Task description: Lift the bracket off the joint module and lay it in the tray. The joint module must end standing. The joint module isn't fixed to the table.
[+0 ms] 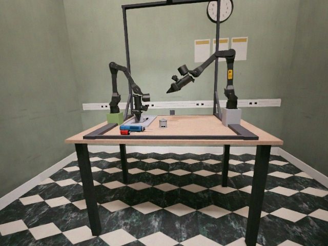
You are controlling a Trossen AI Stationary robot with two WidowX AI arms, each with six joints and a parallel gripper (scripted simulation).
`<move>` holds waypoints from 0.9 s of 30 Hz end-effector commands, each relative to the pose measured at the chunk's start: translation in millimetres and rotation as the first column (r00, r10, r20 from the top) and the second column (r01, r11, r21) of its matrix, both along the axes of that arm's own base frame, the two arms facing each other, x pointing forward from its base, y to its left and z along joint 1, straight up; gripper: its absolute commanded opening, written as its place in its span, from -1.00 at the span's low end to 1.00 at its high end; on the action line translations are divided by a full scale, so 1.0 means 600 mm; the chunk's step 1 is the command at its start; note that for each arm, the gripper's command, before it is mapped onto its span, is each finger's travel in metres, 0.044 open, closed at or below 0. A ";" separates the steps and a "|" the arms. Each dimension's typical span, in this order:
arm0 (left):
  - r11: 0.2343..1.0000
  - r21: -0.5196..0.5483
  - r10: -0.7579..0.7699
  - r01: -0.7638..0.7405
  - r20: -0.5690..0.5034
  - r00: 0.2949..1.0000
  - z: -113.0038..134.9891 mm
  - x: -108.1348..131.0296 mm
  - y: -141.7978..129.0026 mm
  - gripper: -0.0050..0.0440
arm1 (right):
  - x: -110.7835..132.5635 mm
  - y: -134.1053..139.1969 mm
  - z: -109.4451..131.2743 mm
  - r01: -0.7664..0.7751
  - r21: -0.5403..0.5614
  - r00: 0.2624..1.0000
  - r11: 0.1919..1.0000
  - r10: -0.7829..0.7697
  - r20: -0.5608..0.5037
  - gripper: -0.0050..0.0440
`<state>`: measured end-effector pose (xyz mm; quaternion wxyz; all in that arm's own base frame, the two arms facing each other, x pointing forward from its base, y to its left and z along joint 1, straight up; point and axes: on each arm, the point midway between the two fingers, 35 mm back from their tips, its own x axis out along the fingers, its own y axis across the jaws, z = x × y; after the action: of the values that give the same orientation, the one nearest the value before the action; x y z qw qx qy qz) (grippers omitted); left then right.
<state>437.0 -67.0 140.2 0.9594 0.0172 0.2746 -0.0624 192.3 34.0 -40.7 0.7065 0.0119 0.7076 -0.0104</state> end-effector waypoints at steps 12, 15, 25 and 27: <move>1.000 -0.003 -0.004 0.004 0.025 1.000 0.017 0.003 -0.002 1.00 | 0.006 0.001 0.004 0.000 0.002 1.000 1.000 0.000 0.015 0.09; 1.000 -0.003 -0.004 0.004 0.025 1.000 0.017 0.003 -0.002 1.00 | 0.006 0.001 0.004 0.000 0.002 1.000 1.000 0.000 0.015 0.38; 1.000 -0.003 -0.004 0.004 0.025 1.000 0.017 0.003 -0.002 1.00 | 0.006 0.001 0.004 0.000 0.002 1.000 1.000 0.000 0.015 1.00; 1.000 -0.003 -0.004 0.004 0.025 1.000 0.017 0.003 -0.002 1.00 | 0.006 0.001 0.004 0.000 0.002 1.000 1.000 0.000 0.015 1.00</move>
<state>437.0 -67.0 140.2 0.9594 0.0172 0.2746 -0.0624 192.5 34.1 -40.6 0.7067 0.0119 0.7073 -0.0104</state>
